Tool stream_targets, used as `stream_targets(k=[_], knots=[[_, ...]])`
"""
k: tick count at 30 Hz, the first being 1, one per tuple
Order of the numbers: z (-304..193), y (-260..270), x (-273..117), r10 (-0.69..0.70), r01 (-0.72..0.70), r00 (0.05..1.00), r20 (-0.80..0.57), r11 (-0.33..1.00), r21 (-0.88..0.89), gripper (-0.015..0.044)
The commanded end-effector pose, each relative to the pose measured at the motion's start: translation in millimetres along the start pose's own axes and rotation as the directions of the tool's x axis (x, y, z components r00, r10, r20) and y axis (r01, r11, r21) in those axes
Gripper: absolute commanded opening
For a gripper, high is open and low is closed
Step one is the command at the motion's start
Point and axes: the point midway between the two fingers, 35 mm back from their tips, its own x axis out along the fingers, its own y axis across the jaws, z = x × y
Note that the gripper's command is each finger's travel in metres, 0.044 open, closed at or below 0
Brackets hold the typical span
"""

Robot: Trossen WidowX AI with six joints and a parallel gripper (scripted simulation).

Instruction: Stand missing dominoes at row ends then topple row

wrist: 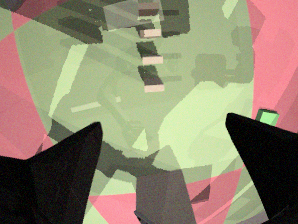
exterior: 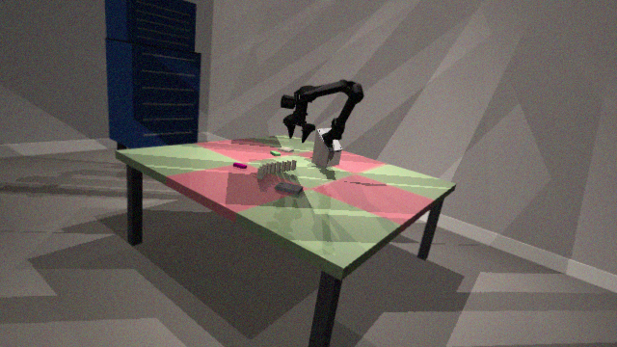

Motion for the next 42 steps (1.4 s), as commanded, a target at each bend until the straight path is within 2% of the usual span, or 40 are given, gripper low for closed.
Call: stream_targets(k=[1,4,7,12,15,17,42], knots=[[-3.1,0.9,-6.0,-0.002,0.001,1.000,-0.010,1.000,-0.023,0.0414],[-8.1,0.6,4.4,-0.001,-0.002,1.000,-0.010,0.965,-0.261,0.0335],[-15.4,0.3,17.6,0.000,-0.006,1.000,-0.010,0.837,-0.547,0.0256],[-29.1,0.4,38.8,0.003,-0.010,1.000,-0.010,0.451,-0.893,0.0125],[-38.4,0.8,50.8,0.005,-0.011,1.000,-0.010,0.153,-0.988,0.0046],[-42.6,1.1,56.0,0.006,-0.010,1.000,-0.010,0.016,-1.000,0.0000],[-43.2,1.1,56.6,0.006,-0.010,1.000,-0.010,-0.001,-1.000,0.0000]])
